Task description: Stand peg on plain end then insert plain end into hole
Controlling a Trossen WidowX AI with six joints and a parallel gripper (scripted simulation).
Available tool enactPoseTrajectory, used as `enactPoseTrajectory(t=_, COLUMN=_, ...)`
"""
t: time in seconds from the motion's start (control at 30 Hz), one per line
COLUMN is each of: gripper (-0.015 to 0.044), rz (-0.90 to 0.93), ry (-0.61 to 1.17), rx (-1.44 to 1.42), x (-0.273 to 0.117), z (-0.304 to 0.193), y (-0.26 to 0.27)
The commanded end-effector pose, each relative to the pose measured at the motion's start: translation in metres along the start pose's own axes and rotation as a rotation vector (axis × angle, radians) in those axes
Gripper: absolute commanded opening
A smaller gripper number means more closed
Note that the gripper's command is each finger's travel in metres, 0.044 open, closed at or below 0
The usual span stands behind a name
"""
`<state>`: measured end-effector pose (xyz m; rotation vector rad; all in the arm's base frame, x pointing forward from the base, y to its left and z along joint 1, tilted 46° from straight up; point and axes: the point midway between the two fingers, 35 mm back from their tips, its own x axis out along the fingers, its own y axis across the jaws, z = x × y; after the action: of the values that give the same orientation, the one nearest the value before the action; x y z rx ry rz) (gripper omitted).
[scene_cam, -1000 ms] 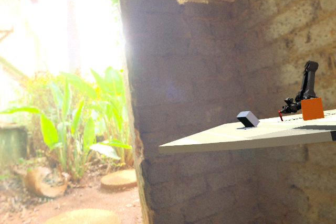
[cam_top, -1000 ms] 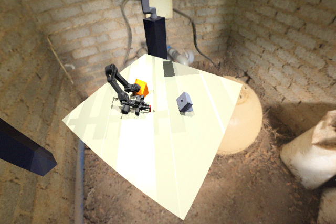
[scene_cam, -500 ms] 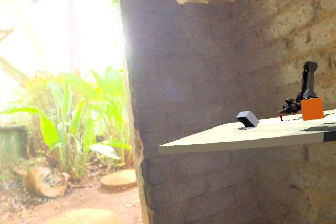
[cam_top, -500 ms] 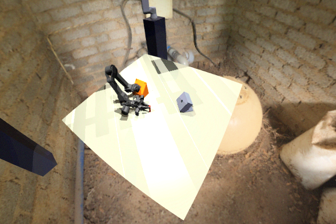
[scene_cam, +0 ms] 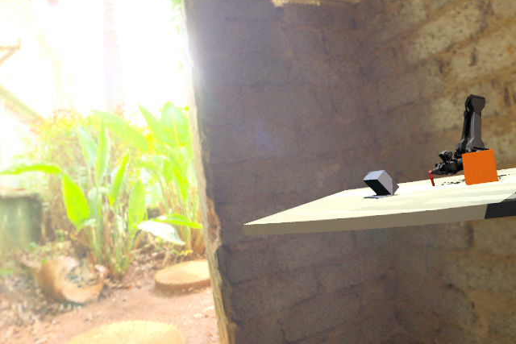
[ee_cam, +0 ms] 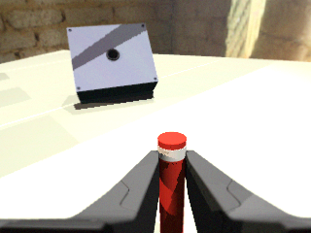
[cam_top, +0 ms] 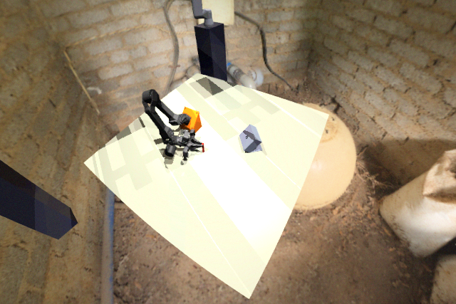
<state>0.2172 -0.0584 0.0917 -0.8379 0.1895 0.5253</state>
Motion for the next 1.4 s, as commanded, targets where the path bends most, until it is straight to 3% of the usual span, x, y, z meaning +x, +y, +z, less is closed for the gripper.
enactPoseTrajectory(t=0.0, gripper=0.0051, rz=0.0, ry=0.001, rx=0.0, x=-0.001, z=-0.0025, y=0.0002)
enactPoseTrajectory(t=0.87, gripper=0.0051, rz=-0.002, ry=-0.043, rx=-0.003, x=-0.0038, z=-0.0034, y=0.0007)
enactPoseTrajectory(t=0.97, gripper=0.013, rz=-0.003, ry=-0.048, rx=-0.002, x=-0.0036, z=-0.0023, y=0.0005)
enactPoseTrajectory(t=1.37, gripper=0.013, rz=-0.003, ry=-0.048, rx=-0.002, x=-0.0036, z=-0.0023, y=0.0005)
